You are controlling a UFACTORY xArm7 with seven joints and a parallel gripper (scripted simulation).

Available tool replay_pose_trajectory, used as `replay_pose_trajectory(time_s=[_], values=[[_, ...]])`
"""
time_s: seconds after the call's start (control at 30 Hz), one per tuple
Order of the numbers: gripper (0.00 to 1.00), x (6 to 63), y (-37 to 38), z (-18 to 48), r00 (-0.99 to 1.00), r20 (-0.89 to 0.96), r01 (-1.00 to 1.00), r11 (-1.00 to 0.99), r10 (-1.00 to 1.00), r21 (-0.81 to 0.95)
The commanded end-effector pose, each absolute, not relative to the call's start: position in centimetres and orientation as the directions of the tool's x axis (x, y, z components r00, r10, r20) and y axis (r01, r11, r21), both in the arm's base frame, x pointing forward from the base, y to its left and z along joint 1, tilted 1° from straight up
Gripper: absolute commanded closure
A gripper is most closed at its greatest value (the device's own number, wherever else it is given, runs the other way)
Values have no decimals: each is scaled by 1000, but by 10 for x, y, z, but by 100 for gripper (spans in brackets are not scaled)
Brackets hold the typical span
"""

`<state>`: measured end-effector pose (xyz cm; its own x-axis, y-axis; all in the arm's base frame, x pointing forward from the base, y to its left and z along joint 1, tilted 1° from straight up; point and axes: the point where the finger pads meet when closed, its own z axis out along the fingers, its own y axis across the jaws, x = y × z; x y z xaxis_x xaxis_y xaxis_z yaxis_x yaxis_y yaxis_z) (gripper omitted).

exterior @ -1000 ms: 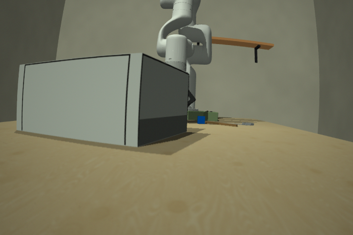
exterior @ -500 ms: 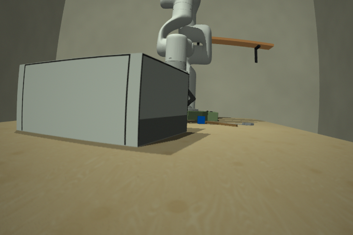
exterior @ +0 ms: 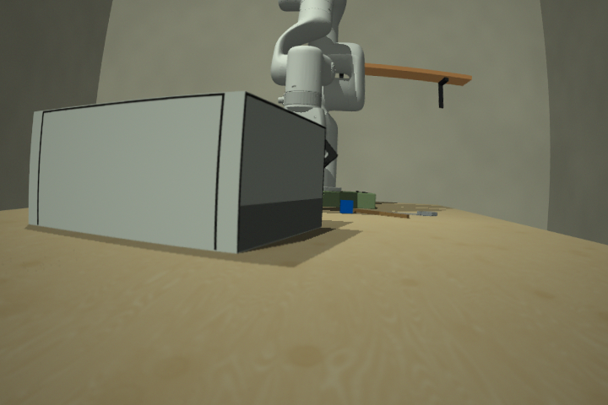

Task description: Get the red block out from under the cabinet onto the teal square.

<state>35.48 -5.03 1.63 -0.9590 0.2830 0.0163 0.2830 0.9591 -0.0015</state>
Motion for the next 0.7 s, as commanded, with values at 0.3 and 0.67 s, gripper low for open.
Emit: replay_pose_trajectory(time_s=[0.3, 0.67], values=[[41, 357, -51, 76, -959, 13, 283, 959, 283, -1], [41, 357, -51, 125, -959, 13, 283, 959, 283, -1]])
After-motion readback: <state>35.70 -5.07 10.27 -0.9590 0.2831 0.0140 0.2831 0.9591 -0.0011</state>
